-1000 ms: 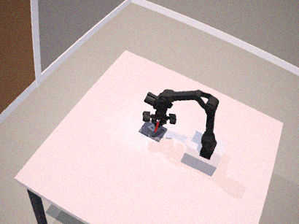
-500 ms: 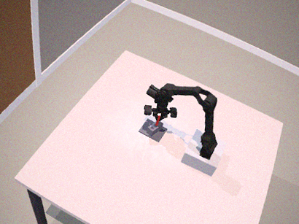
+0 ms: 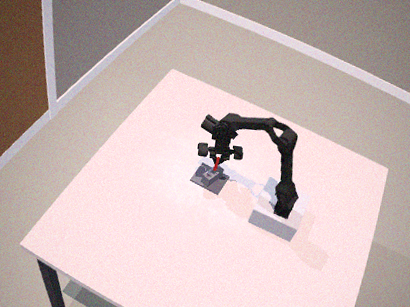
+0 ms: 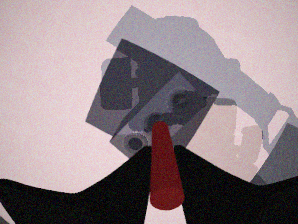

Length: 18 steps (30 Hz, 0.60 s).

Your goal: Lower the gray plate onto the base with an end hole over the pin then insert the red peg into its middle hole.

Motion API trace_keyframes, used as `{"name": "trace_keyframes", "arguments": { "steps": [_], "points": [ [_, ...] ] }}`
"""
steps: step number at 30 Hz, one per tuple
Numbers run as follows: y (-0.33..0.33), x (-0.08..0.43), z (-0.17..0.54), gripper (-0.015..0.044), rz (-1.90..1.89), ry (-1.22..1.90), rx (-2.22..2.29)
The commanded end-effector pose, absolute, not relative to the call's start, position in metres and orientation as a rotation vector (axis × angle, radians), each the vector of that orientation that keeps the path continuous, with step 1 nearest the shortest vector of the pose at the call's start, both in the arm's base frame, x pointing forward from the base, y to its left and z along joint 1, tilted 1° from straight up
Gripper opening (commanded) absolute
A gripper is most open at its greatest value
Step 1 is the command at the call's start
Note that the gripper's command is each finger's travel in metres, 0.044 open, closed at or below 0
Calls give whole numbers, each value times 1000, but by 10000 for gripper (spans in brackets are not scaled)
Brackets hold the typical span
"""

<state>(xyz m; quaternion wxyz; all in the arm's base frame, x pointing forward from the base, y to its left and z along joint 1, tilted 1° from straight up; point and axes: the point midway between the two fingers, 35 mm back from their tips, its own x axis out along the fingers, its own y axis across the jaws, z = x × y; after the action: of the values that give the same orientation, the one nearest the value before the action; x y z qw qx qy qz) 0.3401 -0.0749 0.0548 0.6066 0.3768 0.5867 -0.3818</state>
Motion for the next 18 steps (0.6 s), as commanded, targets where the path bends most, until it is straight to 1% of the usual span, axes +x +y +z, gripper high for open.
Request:
{"name": "trace_keyframes", "arguments": {
  "steps": [1,18],
  "points": [
    [-75,341,56,0,-876,1358,870],
    [-75,341,55,0,-881,1356,871]
  ]
}}
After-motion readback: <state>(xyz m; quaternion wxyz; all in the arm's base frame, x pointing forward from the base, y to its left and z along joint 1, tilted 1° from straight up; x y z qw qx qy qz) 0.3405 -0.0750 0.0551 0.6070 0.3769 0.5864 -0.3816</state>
